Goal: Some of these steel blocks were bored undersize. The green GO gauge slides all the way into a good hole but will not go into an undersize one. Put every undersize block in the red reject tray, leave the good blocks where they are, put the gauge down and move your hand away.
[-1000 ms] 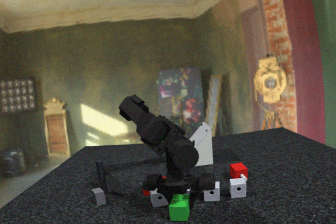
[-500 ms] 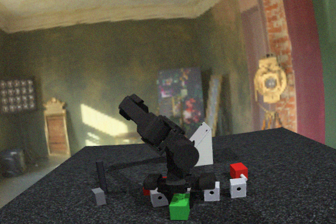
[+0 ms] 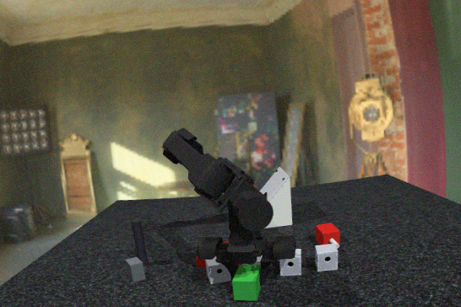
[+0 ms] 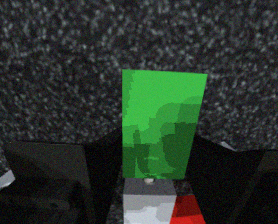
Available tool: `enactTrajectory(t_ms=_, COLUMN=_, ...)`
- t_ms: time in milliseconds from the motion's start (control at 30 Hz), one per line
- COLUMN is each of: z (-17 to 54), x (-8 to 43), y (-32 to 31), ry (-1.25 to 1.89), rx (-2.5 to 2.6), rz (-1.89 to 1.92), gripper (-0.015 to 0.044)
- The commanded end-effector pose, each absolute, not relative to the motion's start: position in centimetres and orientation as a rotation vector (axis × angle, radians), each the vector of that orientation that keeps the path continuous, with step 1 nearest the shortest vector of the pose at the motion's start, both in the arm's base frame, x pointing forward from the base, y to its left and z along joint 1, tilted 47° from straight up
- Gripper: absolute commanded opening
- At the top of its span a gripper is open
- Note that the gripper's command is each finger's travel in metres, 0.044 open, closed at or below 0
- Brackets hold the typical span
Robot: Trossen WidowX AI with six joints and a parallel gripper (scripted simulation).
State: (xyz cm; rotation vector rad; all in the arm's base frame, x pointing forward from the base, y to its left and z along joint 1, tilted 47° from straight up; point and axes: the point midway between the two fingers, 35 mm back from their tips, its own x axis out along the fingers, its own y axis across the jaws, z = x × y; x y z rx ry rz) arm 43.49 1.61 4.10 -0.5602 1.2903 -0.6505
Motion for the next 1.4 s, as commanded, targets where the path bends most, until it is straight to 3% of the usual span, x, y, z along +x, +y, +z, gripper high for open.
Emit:
enactTrajectory(t_ms=0, z=4.1, x=43.5, y=1.6, ry=1.291, rx=-0.561, rz=-0.65, gripper=0.0)
enactTrajectory(t_ms=1367, z=4.6, x=45.3, y=1.8, ry=1.277, rx=-0.563, rz=-0.642, gripper=0.0)
